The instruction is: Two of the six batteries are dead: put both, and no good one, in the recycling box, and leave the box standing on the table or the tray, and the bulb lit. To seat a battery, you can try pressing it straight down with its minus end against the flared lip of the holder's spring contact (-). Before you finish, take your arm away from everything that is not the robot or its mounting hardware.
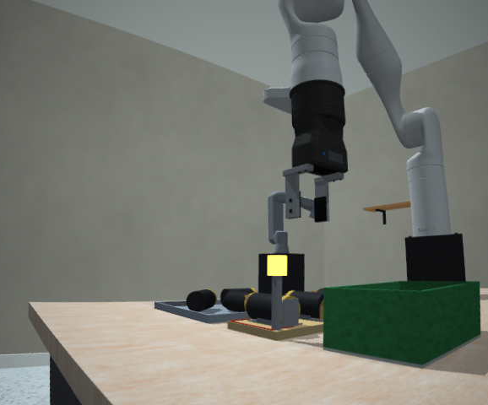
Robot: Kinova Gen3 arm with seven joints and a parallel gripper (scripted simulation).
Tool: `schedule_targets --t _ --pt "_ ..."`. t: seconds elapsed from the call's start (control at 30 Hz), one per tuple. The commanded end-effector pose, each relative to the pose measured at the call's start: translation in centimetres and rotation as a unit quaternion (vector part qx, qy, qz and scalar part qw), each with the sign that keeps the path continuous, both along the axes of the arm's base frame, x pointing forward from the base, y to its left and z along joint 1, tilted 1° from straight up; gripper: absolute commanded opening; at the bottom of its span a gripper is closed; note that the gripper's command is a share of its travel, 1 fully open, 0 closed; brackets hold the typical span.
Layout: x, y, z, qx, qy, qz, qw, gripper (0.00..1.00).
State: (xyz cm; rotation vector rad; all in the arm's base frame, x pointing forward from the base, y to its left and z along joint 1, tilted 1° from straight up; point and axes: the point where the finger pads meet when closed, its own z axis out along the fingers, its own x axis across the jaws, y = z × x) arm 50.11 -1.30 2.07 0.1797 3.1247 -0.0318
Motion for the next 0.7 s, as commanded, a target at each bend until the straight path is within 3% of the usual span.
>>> schedule_targets --t 0.0,0.03,0.07,0.3,0.67 --pt "0.0 -0.2 0.0 -0.002 0.002 0.005 1.000 1.00" --pt "0.0 -0.2 0.0 -0.002 0.002 0.005 1.000 1.00" --pt "0.0 -0.2 0.0 -0.002 0.002 0.005 1.000 0.90" --pt "0.7 -0.3 0.0 -0.002 0.002 0.006 1.000 0.90" --pt "5.6 -0.8 0.1 -0.002 0.002 0.005 1.000 0.90"
